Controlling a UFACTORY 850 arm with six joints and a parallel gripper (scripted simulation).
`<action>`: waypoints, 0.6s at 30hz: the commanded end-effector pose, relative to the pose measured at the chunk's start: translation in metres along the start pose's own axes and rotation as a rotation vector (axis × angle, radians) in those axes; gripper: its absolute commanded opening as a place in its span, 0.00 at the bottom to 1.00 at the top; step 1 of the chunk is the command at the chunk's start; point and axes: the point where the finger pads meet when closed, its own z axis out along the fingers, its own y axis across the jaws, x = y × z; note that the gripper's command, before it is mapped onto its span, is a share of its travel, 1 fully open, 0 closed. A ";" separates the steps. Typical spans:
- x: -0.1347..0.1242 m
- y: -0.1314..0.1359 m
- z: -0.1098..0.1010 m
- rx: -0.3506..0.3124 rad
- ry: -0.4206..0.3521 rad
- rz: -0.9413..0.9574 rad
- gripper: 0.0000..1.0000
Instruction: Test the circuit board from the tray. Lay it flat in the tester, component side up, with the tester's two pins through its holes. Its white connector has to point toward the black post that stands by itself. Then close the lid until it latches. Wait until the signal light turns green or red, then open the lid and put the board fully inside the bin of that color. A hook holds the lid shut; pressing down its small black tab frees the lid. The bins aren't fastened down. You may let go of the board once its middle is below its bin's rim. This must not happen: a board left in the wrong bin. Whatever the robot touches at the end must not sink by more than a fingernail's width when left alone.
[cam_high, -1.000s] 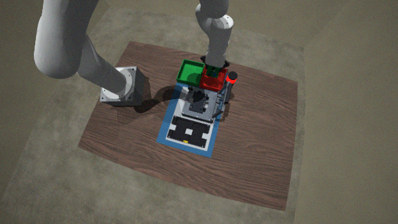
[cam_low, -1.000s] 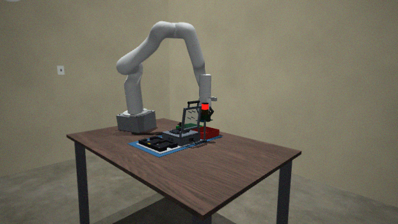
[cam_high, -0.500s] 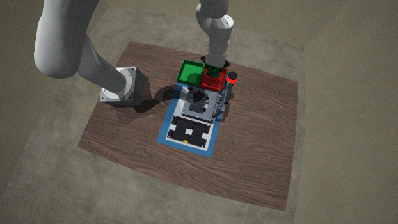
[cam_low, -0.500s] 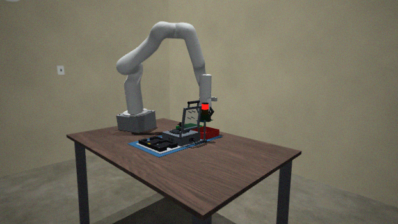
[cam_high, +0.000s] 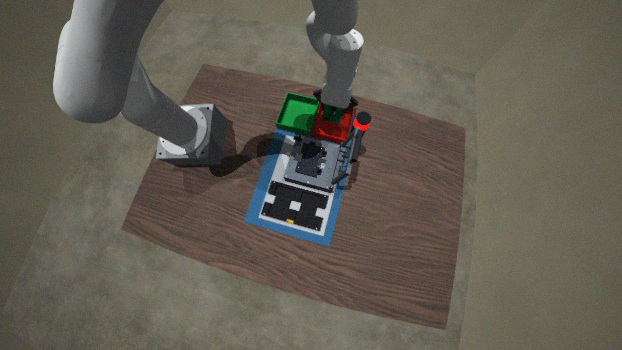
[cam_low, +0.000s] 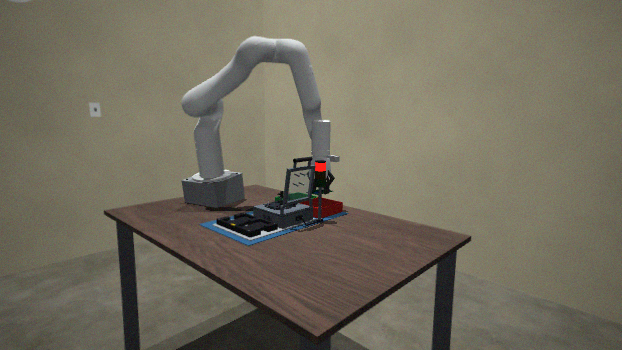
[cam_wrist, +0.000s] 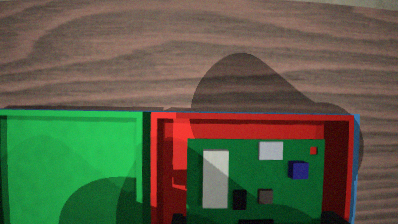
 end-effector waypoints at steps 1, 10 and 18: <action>0.001 0.001 0.012 -0.002 0.001 0.000 0.79; 0.001 0.001 0.041 -0.002 0.001 0.000 0.79; 0.001 0.001 0.058 -0.002 0.001 0.000 0.79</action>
